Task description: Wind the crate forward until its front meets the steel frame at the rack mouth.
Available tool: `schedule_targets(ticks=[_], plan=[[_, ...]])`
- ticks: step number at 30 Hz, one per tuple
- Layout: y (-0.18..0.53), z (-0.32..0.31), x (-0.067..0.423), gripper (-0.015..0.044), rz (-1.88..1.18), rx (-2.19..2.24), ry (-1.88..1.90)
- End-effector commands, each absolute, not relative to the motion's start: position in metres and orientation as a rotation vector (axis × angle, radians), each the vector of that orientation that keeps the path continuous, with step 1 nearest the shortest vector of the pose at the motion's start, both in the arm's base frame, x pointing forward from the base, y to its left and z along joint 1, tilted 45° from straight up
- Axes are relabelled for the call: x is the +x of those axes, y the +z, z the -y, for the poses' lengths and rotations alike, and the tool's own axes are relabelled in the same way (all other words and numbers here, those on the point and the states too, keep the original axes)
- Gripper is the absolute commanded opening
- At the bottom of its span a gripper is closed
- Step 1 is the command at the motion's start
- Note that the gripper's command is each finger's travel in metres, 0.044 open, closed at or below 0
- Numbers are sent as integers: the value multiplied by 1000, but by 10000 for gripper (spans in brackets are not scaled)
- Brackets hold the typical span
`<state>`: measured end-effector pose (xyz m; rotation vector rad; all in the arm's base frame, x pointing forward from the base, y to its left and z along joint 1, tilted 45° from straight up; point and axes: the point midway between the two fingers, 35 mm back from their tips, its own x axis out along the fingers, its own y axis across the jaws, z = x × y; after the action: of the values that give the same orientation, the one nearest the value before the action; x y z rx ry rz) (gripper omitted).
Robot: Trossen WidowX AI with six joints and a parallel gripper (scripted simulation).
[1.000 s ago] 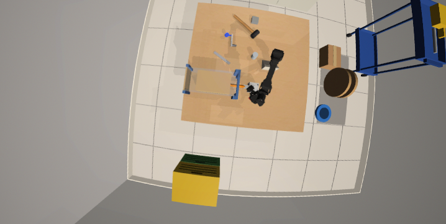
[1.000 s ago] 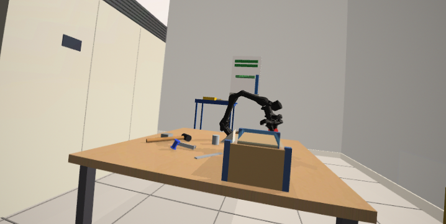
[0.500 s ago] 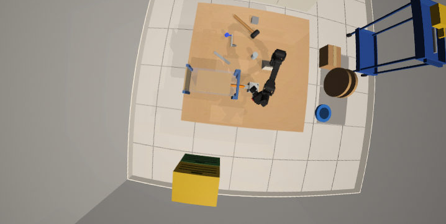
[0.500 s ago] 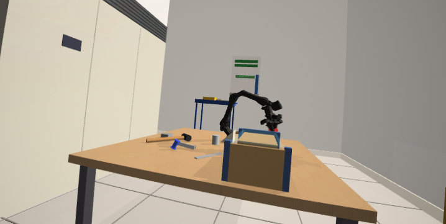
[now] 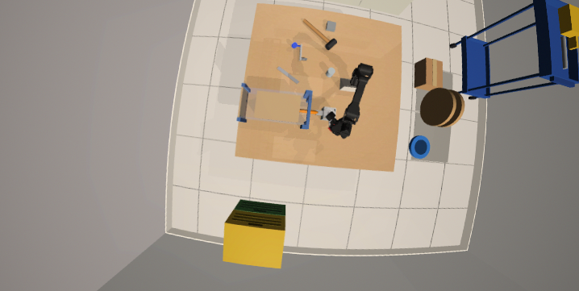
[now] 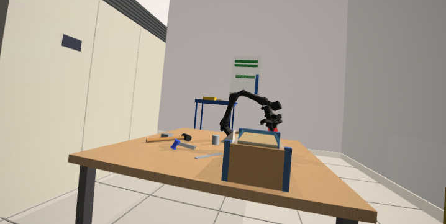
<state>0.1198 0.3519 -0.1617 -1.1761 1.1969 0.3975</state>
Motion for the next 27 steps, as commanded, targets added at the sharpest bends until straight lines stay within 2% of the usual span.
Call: schedule_targets(ticks=[1,27], plan=[[-162,-342,101,0,-1226,-1211,410],[-155,-329,77,0,-1228,-1211,410]])
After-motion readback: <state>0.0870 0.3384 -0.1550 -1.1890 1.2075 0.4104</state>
